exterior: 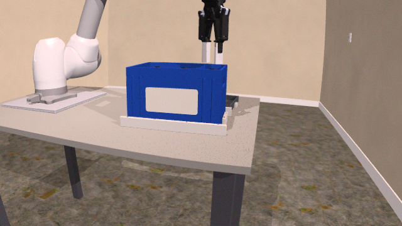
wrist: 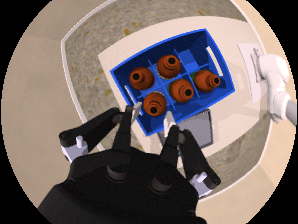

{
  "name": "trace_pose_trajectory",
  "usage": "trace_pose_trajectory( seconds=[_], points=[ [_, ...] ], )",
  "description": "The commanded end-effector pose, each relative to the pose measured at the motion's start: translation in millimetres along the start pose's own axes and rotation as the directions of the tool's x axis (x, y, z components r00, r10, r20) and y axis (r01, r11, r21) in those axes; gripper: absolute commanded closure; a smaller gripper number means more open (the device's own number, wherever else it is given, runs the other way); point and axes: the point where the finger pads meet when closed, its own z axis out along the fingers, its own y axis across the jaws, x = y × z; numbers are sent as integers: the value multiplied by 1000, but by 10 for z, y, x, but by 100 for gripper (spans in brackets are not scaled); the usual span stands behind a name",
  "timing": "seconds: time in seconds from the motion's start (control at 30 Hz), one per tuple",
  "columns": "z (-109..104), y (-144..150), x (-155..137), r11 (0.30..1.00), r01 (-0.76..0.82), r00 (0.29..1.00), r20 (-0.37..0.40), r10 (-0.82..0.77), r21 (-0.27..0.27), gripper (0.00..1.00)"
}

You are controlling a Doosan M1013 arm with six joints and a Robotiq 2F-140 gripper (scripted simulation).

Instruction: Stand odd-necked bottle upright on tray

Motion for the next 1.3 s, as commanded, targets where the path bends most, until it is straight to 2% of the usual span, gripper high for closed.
trace_pose_trajectory(
  seconds=[0.0, 0.47, 0.83, 0.87, 1.27],
  points=[
    [-91, 0, 0, 1000, 0, 1000, 0, 0, 0, 62],
    [-414, 0, 0, 1000, 0, 1000, 0, 0, 0, 62],
    [-463, 0, 0, 1000, 0, 1000, 0, 0, 0, 62],
    [-463, 0, 0, 1000, 0, 1000, 0, 0, 0, 100],
    [-463, 0, 0, 1000, 0, 1000, 0, 0, 0, 100]
  ],
)
